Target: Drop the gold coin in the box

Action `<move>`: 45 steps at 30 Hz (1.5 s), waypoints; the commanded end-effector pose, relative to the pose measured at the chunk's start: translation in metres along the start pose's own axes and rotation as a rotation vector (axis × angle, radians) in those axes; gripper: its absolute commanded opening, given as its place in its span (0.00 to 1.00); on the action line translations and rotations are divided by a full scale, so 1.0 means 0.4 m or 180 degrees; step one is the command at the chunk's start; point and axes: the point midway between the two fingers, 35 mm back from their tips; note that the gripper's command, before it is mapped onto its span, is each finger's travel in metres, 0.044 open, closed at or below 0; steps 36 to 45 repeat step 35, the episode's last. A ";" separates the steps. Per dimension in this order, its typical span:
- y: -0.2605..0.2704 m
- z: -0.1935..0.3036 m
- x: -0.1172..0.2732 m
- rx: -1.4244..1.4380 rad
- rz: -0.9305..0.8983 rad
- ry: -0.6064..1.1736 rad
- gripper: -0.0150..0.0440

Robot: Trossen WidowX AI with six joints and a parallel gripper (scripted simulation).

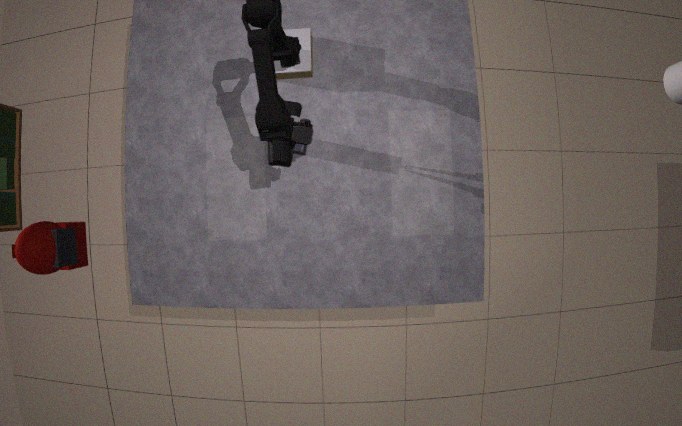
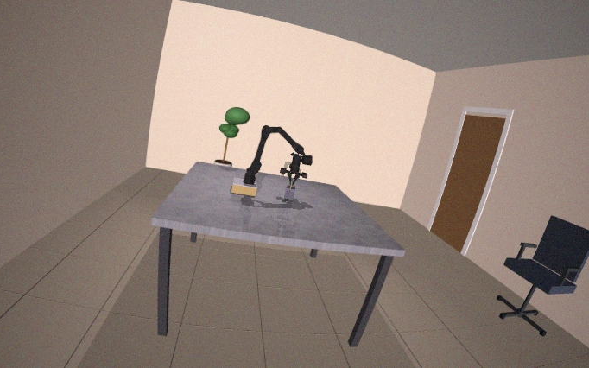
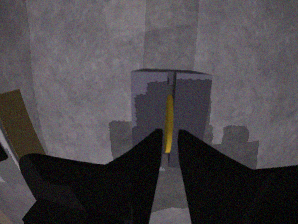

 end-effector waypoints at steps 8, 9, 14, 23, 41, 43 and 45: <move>0.000 0.000 0.000 0.0000 0.0000 0.0000 0.53; 0.000 0.000 0.000 0.0000 0.0000 0.0000 0.53; -0.001 0.000 0.017 0.0000 0.0000 0.0000 0.66; 0.003 0.000 0.100 -0.0009 -0.0023 -0.0001 1.00; 0.011 0.001 0.155 0.0001 -0.0045 0.0005 1.00; 0.011 0.001 0.155 0.0001 -0.0045 0.0005 1.00; 0.011 0.001 0.155 0.0001 -0.0045 0.0005 1.00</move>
Point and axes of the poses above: the point midway between the two fingers, 35 mm back from their tips, its own x axis back along the fingers, its own y axis across the jaws, z = x × y, and after that the axes turned 6 degrees about x, right-handed
